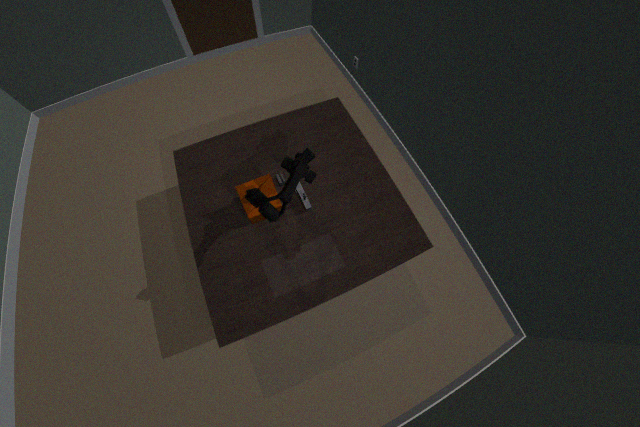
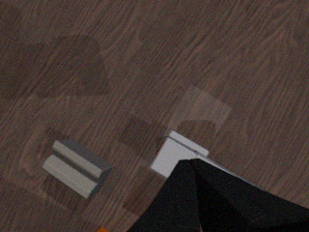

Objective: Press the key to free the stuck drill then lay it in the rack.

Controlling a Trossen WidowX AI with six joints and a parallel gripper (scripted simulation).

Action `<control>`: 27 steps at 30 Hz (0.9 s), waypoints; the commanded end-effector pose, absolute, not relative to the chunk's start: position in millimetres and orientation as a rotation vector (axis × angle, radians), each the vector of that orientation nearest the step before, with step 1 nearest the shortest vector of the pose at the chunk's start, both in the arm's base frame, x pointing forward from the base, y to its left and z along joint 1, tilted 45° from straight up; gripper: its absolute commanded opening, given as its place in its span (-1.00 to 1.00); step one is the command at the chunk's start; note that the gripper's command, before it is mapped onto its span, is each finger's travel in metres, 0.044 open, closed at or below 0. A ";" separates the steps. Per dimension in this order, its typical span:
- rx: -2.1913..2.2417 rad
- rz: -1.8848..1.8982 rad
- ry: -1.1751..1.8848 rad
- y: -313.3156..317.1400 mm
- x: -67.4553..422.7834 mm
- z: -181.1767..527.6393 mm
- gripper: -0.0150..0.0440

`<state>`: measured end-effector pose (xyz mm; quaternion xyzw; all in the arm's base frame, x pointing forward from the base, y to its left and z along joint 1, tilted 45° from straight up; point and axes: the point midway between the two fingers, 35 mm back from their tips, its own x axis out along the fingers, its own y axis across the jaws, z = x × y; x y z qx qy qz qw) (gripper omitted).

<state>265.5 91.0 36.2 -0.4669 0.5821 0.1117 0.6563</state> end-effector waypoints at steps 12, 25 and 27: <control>-0.753 -0.455 1.391 -22.5 274.9 51.7 -0.49; -0.754 -0.456 1.391 -31.5 277.2 43.6 -0.49; -0.754 -0.456 1.391 -32.9 276.6 42.2 -0.49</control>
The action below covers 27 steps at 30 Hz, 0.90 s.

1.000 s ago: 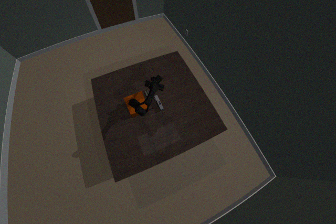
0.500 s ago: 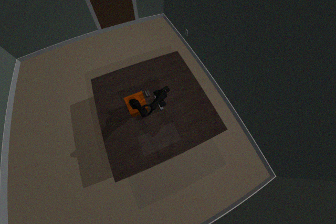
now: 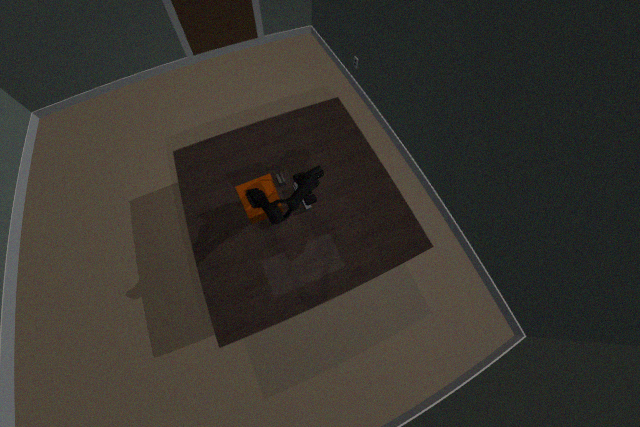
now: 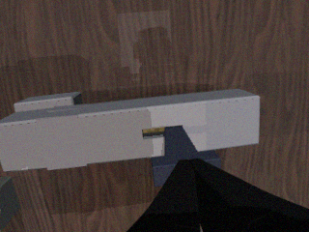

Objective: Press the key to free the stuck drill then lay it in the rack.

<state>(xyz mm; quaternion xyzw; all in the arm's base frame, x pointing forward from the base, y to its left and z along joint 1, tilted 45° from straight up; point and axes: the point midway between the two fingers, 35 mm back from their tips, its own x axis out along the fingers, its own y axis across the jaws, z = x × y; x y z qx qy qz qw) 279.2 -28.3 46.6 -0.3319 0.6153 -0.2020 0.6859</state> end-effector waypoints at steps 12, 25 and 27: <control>-0.754 -0.456 1.391 -33.5 274.0 41.4 -0.49; -0.754 -0.456 1.391 -32.9 270.7 42.5 -0.49; -0.754 -0.456 1.391 -33.0 269.6 42.7 -0.49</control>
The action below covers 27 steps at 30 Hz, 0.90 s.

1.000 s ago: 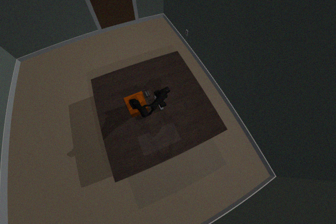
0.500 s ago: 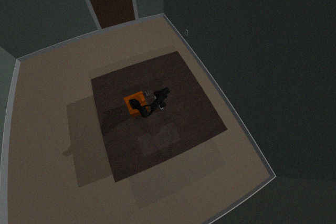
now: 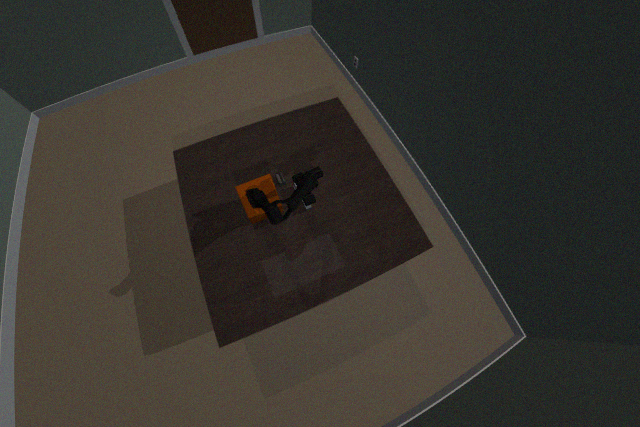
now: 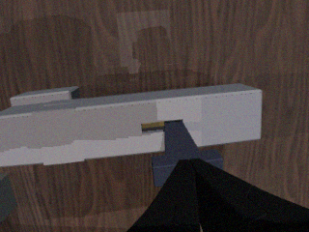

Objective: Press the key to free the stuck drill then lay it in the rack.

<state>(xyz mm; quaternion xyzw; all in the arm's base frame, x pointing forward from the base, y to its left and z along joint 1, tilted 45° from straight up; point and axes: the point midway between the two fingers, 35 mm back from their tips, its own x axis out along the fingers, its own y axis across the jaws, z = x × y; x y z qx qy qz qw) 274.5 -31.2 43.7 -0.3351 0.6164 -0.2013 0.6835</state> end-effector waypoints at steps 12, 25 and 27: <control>-0.754 -0.456 1.391 -33.8 269.0 41.8 -0.49; -0.754 -0.456 1.391 -36.5 275.8 37.6 -0.49; -0.754 -0.456 1.391 -36.9 276.5 37.1 -0.49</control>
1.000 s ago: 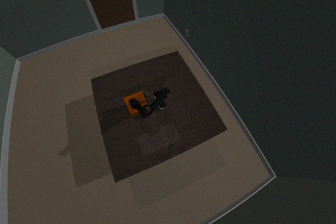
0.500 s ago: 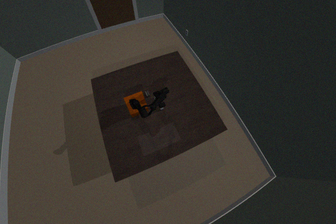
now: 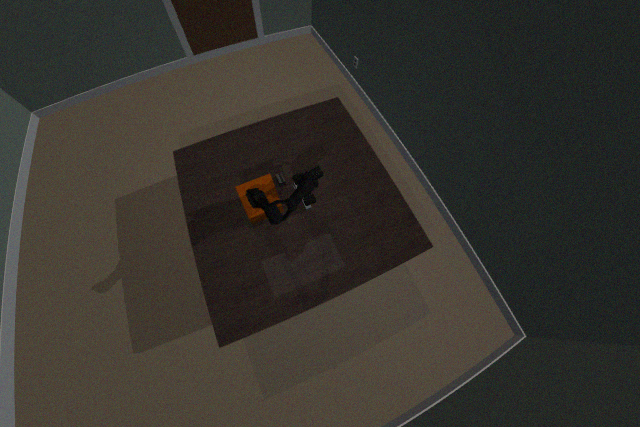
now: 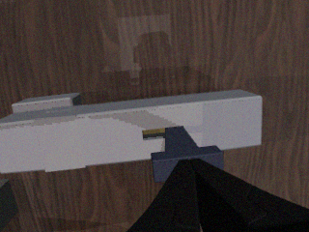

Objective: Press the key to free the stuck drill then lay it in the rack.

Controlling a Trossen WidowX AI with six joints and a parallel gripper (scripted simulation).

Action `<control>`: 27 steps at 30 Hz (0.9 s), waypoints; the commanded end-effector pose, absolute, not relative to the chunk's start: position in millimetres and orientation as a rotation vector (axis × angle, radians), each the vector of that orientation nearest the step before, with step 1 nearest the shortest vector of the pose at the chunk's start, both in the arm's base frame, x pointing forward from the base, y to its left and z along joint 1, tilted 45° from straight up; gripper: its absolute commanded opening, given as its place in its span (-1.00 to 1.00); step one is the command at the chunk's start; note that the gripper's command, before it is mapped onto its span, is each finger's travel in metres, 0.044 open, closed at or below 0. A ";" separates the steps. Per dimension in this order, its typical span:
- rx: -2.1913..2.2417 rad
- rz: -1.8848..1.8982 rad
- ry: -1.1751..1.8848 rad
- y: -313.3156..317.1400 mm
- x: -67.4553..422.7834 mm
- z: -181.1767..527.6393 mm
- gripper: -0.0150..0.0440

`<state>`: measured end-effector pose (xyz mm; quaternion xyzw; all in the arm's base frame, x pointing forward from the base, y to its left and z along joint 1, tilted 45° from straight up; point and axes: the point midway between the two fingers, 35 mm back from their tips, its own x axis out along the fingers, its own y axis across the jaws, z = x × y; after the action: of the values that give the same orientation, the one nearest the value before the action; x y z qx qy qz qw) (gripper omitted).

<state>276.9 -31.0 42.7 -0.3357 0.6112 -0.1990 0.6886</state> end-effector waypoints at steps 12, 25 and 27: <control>-0.754 -0.456 1.391 -40.0 274.4 34.8 -0.49; -0.755 -0.456 1.391 -44.2 272.5 30.5 -0.49; -0.755 -0.456 1.391 -45.0 272.4 29.7 -0.49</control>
<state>278.1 -32.8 38.7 -0.3425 0.6075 -0.1954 0.6896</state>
